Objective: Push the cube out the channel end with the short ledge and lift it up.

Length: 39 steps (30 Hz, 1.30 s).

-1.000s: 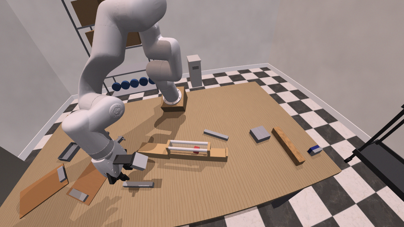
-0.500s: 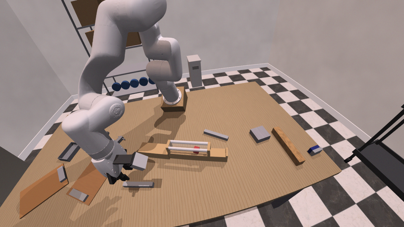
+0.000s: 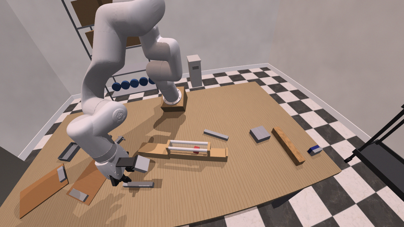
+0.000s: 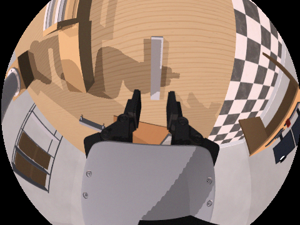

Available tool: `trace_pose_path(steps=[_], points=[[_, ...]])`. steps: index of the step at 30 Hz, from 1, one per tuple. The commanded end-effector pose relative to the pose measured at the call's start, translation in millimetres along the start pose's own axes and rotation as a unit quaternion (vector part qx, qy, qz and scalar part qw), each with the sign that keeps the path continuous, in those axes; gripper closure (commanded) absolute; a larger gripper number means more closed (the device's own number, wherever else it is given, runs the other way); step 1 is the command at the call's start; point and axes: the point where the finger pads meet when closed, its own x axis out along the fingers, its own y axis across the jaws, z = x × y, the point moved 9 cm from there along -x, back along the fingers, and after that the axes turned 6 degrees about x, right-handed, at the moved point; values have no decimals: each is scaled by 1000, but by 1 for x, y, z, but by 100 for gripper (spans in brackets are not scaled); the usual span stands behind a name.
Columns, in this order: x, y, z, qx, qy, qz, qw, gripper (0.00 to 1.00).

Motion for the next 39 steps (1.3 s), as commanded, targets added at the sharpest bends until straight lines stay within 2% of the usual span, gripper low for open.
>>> trace_pose_path(steps=[1, 5, 9, 19, 29, 39], points=[[23, 2, 0, 0, 0, 2, 1000, 62], [52, 2, 1, 0, 0, 2, 1000, 62], [68, 2, 1, 0, 0, 2, 1000, 62], [73, 2, 1, 0, 0, 2, 1000, 62], [94, 2, 1, 0, 0, 2, 1000, 62], [97, 2, 1, 0, 0, 2, 1000, 62]])
